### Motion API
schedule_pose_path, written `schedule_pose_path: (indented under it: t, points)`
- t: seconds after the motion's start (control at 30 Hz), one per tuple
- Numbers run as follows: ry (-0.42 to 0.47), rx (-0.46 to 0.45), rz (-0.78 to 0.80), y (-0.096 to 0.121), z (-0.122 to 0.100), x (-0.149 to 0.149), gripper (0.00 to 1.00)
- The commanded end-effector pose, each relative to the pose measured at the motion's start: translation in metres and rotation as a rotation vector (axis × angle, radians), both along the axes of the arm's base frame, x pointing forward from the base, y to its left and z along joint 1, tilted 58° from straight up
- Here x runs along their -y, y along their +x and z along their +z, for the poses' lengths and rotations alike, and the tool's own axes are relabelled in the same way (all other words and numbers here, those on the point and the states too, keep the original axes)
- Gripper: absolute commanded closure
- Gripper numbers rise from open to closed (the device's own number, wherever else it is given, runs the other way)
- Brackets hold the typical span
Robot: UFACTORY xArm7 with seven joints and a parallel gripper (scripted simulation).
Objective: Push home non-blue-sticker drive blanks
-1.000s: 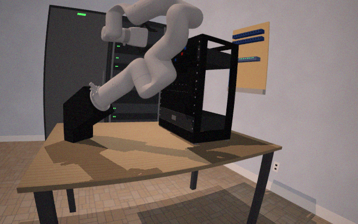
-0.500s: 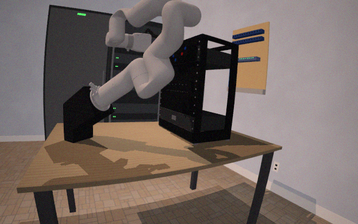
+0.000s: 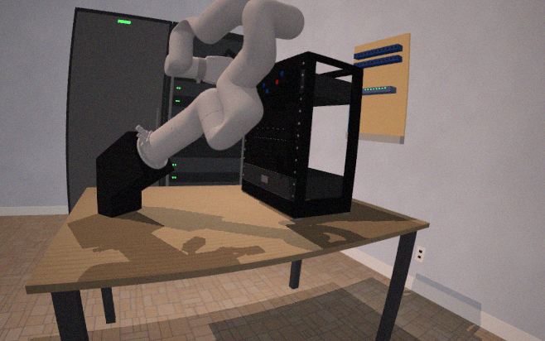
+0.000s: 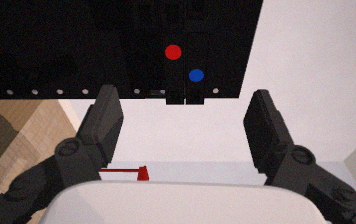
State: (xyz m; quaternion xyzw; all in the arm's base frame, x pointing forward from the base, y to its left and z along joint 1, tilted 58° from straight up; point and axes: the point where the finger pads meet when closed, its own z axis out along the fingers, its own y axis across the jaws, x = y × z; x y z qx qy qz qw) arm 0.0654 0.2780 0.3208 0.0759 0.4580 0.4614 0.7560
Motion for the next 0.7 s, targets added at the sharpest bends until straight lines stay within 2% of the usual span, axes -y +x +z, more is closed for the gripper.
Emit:
schedule_pose_path:
  t: [0.0,0.67]
  points:
    - [-0.001,0.005,-0.013,0.0042,0.0002,0.0013,0.00]
    - [-0.006,0.018,-0.040,0.0132,0.0003,0.0053,0.00]
